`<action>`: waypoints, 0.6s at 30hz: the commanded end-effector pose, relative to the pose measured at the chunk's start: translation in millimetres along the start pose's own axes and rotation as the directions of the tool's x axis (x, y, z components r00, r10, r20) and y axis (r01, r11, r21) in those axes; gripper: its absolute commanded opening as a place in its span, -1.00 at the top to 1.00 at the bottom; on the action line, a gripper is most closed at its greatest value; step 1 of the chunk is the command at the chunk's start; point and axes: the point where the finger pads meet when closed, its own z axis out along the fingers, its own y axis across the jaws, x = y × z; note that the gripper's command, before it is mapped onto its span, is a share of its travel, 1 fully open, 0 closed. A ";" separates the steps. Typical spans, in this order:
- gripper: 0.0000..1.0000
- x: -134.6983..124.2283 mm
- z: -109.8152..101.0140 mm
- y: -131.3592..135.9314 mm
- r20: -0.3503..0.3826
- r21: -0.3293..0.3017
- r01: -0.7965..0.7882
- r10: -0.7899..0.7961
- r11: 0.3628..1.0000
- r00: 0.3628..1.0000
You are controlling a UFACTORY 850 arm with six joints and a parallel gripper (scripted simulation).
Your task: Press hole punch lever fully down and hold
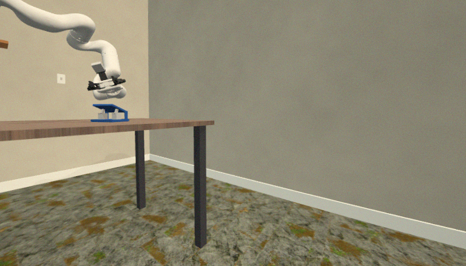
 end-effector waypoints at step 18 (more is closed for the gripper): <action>-1.00 21.6 18.9 50.7 0.049 -0.292 0.117 -0.107 0.949 0.993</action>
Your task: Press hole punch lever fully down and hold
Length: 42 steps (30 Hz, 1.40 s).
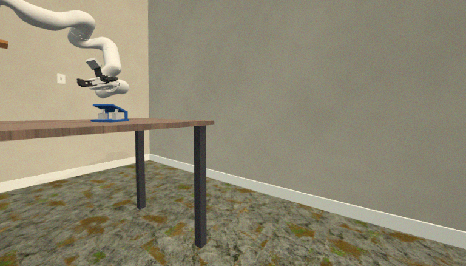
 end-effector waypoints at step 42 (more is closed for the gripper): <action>-1.00 -30.2 -41.1 79.0 0.817 -0.482 0.456 0.197 0.748 0.541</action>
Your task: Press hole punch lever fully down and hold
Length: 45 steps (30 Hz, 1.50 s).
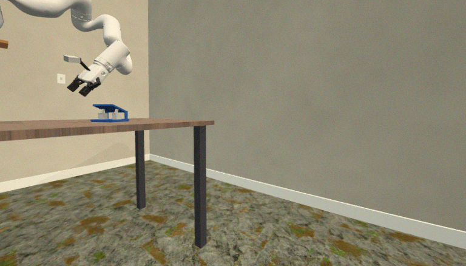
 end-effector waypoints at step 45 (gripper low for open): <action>1.00 -30.5 -76.5 -72.5 0.507 0.333 0.010 -0.188 0.943 0.841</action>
